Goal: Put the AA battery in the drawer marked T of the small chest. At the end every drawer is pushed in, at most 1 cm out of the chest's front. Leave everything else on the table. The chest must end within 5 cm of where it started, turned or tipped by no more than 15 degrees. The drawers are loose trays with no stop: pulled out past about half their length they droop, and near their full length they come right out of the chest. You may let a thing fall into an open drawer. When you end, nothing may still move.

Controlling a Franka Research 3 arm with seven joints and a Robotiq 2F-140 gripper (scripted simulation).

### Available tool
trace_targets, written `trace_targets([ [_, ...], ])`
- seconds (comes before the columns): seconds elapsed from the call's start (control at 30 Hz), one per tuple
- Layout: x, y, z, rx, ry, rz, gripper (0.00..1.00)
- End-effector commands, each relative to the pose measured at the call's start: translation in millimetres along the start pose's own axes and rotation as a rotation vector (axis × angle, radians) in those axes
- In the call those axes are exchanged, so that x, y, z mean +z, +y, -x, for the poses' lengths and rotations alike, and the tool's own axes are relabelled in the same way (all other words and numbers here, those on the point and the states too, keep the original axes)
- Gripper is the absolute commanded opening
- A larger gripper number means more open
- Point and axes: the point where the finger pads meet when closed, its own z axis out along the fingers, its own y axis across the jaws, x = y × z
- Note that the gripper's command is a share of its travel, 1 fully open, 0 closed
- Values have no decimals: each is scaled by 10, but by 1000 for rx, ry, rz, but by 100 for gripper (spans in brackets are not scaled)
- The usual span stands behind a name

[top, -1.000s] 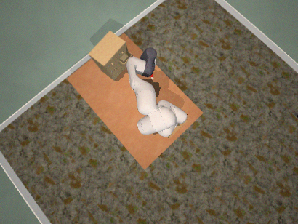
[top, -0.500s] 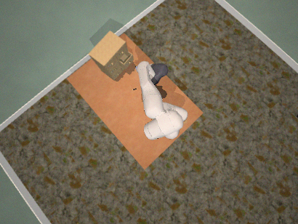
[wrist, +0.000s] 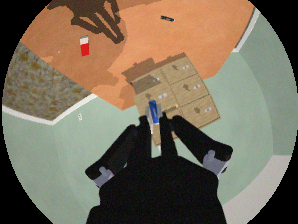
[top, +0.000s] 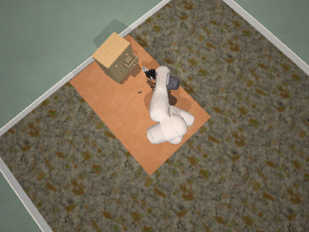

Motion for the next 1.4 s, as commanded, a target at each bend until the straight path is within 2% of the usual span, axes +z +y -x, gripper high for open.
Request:
trace_targets([
  [0.0,46,127,65,-215,-143,63,6],
  [0.23,42,125,61,-227,-178,70,6],
  [0.77,72,130,78,-227,-180,70,6],
  [1.17,234,160,170,-227,-180,70,6],
  [1.37,402,191,266,-227,-180,70,6],
])
